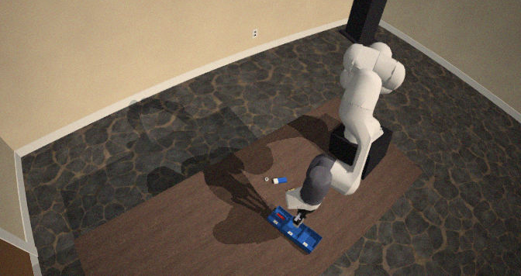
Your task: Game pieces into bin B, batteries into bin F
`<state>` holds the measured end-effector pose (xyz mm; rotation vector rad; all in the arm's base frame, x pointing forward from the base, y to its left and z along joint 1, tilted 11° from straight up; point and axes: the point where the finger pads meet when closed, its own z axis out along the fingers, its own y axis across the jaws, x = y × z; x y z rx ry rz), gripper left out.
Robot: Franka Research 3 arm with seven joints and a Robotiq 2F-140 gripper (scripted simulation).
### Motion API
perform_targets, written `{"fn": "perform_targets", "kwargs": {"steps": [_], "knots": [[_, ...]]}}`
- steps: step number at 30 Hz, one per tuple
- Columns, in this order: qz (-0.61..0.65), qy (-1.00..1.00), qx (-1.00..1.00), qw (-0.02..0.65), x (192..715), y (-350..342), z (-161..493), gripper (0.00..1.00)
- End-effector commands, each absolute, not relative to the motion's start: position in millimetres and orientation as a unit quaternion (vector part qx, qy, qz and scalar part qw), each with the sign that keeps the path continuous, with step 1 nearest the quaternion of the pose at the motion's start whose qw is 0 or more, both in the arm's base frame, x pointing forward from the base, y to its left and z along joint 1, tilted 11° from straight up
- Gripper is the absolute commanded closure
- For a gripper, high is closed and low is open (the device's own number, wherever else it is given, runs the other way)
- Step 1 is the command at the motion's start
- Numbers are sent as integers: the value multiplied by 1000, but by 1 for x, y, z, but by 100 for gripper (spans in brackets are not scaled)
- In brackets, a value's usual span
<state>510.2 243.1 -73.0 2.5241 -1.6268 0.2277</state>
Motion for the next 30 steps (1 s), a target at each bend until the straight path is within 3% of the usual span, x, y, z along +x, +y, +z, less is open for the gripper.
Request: {"fn": "perform_targets", "kwargs": {"steps": [1, 30], "knots": [[76, -551, 828, 65, 511, 242, -73, 93], [76, -551, 828, 65, 513, 235, -110, 93]]}}
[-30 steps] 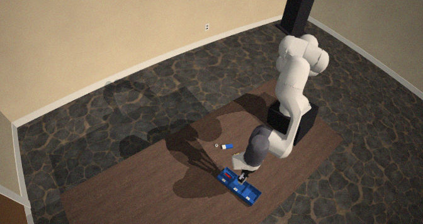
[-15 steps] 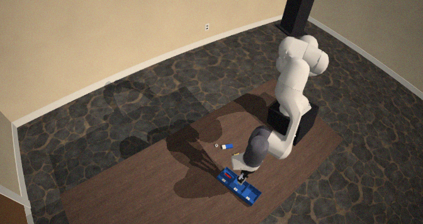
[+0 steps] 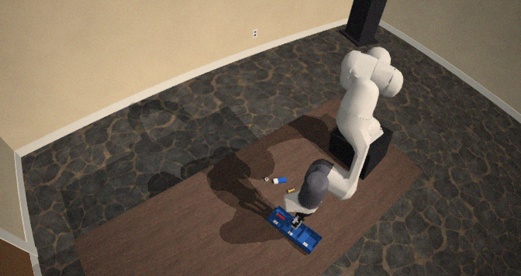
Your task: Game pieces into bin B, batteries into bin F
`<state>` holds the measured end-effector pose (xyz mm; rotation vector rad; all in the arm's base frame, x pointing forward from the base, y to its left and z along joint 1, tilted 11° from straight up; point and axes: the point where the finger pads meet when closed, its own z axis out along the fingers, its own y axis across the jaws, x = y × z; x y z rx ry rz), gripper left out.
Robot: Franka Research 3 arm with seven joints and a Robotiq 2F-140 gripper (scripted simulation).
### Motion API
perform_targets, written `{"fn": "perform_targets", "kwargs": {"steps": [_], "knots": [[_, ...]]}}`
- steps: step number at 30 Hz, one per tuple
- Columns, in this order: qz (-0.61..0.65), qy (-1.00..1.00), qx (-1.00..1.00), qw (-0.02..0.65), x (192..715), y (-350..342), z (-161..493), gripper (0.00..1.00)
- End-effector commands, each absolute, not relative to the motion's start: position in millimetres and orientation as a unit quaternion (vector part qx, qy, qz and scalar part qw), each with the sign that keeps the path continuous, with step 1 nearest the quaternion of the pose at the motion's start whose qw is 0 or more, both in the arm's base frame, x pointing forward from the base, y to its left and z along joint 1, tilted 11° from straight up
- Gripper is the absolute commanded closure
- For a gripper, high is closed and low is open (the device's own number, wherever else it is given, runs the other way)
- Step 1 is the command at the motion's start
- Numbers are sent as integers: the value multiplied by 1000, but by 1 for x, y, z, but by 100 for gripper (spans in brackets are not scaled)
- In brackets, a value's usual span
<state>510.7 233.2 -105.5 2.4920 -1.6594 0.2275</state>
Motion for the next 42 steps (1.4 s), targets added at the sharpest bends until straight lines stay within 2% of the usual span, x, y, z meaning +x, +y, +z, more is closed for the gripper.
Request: {"fn": "perform_targets", "kwargs": {"steps": [1, 26, 27, 42], "knots": [[76, -551, 828, 65, 513, 235, -112, 93], [76, -551, 828, 65, 514, 235, -124, 93], [76, -551, 828, 65, 514, 235, -124, 81], [76, -551, 828, 65, 514, 235, -124, 81]]}}
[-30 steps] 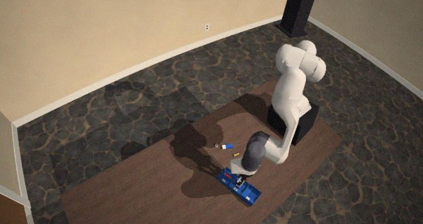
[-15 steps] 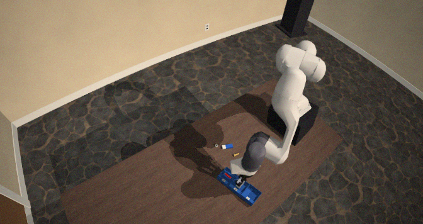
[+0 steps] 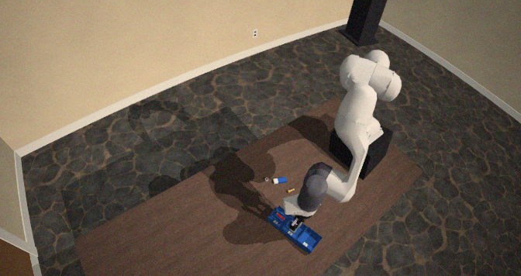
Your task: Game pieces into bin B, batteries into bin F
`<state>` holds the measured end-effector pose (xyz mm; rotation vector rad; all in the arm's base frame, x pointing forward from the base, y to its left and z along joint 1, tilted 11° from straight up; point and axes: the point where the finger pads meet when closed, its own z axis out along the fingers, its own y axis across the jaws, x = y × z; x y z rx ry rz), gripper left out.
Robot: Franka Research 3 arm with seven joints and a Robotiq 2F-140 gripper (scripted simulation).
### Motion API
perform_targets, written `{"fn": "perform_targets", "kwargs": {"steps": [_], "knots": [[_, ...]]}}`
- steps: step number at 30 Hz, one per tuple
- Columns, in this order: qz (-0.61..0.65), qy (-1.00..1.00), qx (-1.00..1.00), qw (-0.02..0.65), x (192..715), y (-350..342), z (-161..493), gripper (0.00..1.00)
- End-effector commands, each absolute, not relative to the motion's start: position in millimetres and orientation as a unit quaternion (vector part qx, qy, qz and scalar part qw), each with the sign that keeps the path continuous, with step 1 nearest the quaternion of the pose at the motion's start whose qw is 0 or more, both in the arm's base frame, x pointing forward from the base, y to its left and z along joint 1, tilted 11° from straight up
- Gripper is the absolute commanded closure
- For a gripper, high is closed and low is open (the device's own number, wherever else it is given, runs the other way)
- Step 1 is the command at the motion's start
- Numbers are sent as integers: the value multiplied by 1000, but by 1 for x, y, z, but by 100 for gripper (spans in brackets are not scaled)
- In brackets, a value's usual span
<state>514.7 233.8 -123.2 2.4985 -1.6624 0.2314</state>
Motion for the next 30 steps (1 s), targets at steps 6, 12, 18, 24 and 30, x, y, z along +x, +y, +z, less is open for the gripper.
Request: {"fn": "perform_targets", "kwargs": {"steps": [6, 12, 18, 24, 30], "knots": [[76, -551, 828, 65, 514, 236, -119, 81], [76, -551, 828, 65, 514, 238, -111, 81], [76, -551, 828, 65, 513, 239, -106, 81], [76, -551, 828, 65, 513, 241, -98, 81], [76, -551, 828, 65, 512, 243, -85, 81]]}}
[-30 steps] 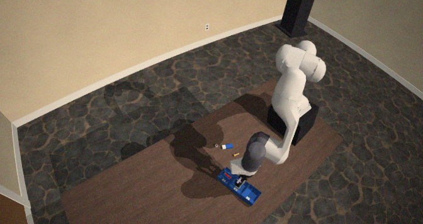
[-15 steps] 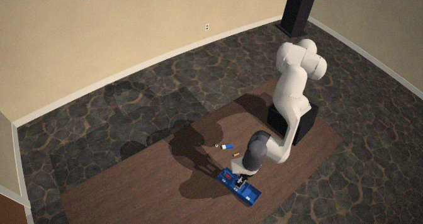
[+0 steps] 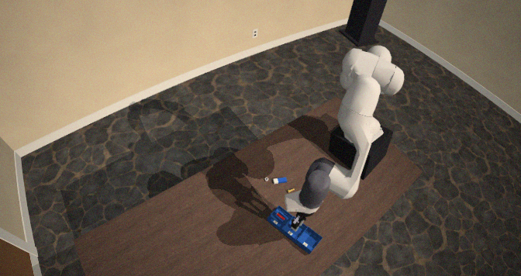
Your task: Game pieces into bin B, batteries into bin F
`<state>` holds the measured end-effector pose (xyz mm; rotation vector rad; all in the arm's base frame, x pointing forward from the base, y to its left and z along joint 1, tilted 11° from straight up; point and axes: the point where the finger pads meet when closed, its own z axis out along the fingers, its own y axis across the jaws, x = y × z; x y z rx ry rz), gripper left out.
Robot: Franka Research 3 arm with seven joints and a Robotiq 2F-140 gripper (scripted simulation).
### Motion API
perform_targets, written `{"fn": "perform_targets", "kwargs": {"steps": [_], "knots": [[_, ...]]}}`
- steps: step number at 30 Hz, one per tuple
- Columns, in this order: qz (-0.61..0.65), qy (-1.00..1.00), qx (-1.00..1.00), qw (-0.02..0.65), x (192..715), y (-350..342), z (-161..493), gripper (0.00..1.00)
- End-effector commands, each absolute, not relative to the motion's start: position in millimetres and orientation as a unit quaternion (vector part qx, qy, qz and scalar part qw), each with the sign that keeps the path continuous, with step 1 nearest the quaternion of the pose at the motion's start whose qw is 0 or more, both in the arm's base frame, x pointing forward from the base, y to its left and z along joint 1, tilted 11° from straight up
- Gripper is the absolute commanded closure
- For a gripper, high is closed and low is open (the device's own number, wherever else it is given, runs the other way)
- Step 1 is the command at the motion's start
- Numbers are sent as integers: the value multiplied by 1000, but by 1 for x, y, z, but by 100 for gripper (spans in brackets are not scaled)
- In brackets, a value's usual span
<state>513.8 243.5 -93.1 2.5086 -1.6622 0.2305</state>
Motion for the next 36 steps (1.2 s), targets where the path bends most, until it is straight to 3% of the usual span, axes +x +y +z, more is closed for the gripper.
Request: {"fn": "perform_targets", "kwargs": {"steps": [1, 36], "knots": [[76, -551, 828, 65, 512, 244, -80, 81], [76, -551, 828, 65, 512, 245, -74, 81]]}}
